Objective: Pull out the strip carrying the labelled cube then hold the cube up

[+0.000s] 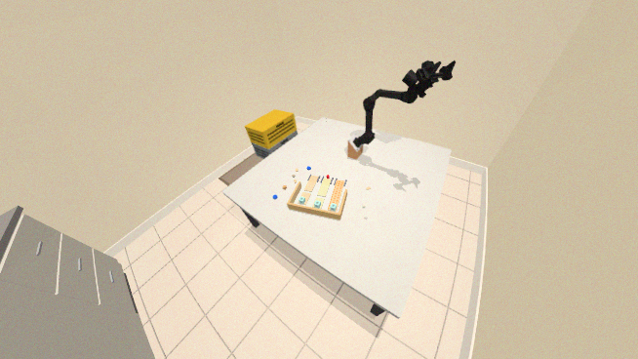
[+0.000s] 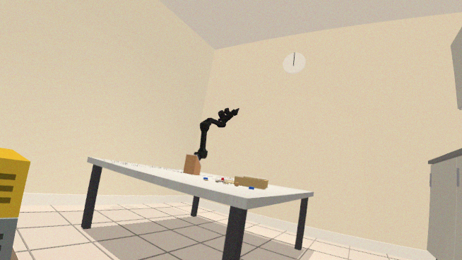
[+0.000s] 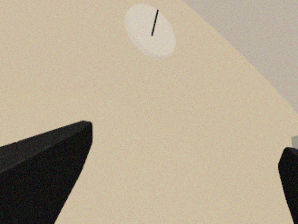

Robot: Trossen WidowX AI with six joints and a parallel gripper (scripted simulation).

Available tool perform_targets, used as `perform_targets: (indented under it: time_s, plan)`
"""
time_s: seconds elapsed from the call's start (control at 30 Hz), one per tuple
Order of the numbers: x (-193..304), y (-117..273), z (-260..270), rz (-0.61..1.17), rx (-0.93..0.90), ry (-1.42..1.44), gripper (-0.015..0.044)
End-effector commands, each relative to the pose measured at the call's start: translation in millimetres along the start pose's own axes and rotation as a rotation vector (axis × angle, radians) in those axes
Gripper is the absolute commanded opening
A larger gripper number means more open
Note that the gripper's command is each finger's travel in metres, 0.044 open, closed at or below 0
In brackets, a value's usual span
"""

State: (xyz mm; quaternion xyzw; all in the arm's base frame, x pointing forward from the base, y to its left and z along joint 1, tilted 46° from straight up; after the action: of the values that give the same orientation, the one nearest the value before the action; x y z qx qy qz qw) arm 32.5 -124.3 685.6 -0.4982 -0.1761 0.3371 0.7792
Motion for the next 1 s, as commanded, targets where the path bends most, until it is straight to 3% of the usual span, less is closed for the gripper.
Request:
perform_targets:
  time_s: [0.0,0.23,0.43,0.73,0.97]
  plan:
    - [46,17,50,0.034,-0.148,0.159,0.04]
    - [134,48,87,0.132,-0.348,0.39,0.04]
    - [221,79,79,0.292,-0.482,0.545,0.04]
    - [332,125,3,0.606,-0.567,0.728,0.04]
    - [382,165,-90,0.879,-0.529,0.805,0.04]
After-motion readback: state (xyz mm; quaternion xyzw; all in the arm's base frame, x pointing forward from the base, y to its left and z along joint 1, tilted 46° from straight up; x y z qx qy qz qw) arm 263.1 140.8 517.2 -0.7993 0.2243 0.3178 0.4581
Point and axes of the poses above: the point midway between the two fingers, 35 mm back from their tips, its own y axis back along the fingers, its own z axis across the jaws, x = y × z, the point moved 1 cm from there along y, back along the fingers, and after that the axes turned 9 degrees about y, right-handed, at the moved point
